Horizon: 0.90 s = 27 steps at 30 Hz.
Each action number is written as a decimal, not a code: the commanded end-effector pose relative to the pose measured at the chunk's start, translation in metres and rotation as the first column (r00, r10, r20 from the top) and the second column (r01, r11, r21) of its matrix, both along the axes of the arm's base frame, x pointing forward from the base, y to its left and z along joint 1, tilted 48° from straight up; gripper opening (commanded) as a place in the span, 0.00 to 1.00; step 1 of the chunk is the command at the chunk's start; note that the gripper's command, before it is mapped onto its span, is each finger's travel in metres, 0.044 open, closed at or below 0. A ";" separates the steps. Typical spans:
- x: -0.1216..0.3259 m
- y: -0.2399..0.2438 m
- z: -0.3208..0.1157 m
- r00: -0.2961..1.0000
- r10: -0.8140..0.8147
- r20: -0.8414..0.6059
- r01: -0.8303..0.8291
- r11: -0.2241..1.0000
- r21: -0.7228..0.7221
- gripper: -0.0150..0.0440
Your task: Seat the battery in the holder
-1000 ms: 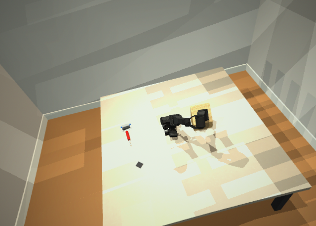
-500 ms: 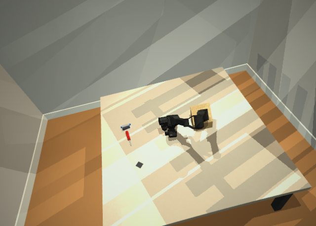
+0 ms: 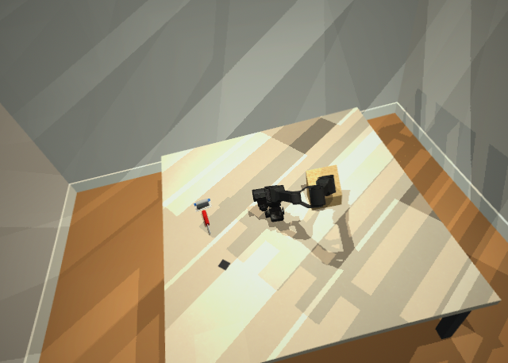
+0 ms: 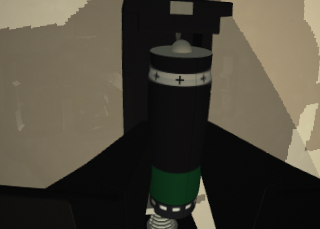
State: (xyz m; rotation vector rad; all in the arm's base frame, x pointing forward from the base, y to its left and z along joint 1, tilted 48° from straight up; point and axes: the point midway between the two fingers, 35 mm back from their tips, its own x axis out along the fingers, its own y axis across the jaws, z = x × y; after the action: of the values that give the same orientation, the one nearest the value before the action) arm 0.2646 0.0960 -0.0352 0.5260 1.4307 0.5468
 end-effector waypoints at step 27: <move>0.000 0.005 0.001 0.992 0.078 -0.099 -0.079 0.997 -0.008 0.36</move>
State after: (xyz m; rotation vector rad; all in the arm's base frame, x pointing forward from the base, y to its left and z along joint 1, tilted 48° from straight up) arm 0.2653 0.0997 -0.0341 0.4961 1.5390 0.5763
